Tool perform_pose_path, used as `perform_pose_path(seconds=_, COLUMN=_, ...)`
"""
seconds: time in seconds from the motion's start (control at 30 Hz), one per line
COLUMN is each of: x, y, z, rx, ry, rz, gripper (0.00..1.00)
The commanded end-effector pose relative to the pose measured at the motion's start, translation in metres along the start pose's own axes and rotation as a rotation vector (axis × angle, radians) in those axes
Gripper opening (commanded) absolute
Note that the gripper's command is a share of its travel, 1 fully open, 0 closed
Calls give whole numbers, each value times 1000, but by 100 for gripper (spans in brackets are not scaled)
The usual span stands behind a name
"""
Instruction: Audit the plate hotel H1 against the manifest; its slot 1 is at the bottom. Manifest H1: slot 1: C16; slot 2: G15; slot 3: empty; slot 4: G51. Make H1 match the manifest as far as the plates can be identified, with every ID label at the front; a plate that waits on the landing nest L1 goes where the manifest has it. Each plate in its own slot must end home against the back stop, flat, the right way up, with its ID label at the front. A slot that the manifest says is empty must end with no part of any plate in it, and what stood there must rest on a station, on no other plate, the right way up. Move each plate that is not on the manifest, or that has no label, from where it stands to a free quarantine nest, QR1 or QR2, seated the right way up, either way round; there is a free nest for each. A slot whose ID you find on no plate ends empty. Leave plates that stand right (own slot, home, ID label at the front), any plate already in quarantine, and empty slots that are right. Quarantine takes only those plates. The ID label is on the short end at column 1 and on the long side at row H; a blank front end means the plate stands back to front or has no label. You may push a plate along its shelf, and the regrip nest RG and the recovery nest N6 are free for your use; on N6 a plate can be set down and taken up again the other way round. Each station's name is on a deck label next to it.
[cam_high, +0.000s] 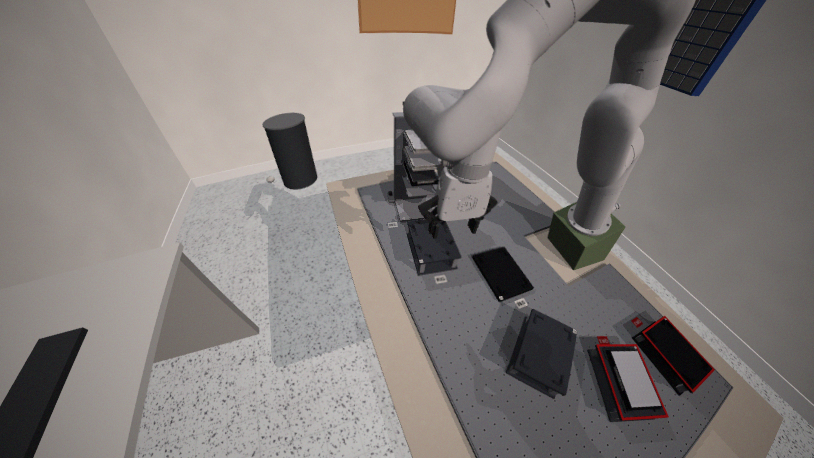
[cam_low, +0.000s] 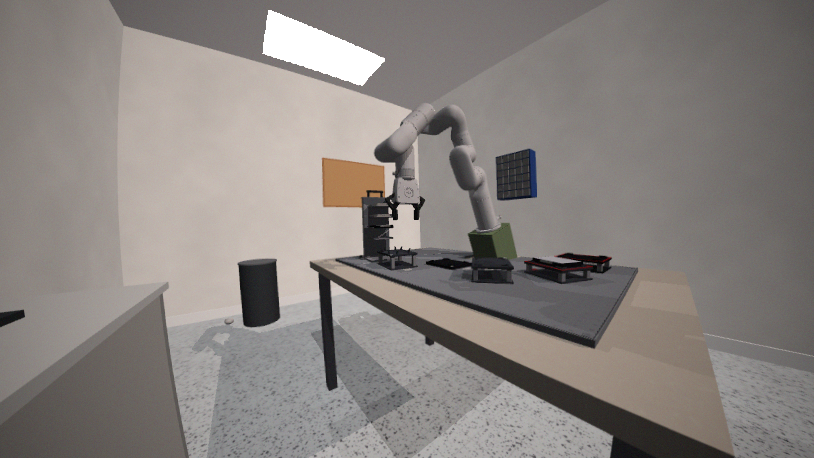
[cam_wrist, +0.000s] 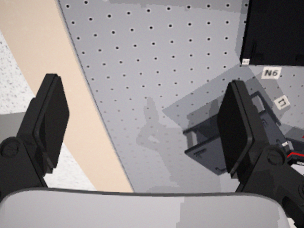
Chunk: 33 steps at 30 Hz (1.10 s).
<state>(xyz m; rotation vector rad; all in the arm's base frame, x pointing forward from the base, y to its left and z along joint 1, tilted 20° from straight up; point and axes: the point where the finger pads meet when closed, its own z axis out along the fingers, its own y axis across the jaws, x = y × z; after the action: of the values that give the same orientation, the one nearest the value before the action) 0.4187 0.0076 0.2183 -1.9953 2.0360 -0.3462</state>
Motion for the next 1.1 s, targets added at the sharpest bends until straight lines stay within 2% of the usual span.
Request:
perform_pose_path(seconds=0.0, x=0, y=-1, z=8, rx=-6, ry=5, rz=1, gripper=100)
perform_pose_path(seconds=0.1, x=0, y=-1, z=13, rx=-6, ry=5, rz=1, gripper=100)
perform_pose_path(seconds=0.53, x=0, y=-1, z=13, rx=-6, ry=5, rz=1, gripper=100)
perform_pose_path(seconds=0.83, x=0, y=-1, z=13, rx=-5, ry=155, rz=0, gripper=100)
perform_pose_path(seconds=0.9, x=0, y=-1, z=13, rx=-5, ry=155, rz=0, gripper=100)
perform_pose_path(seconds=1.07, x=0, y=-1, z=12, rx=-5, ry=238, rz=0, gripper=100)
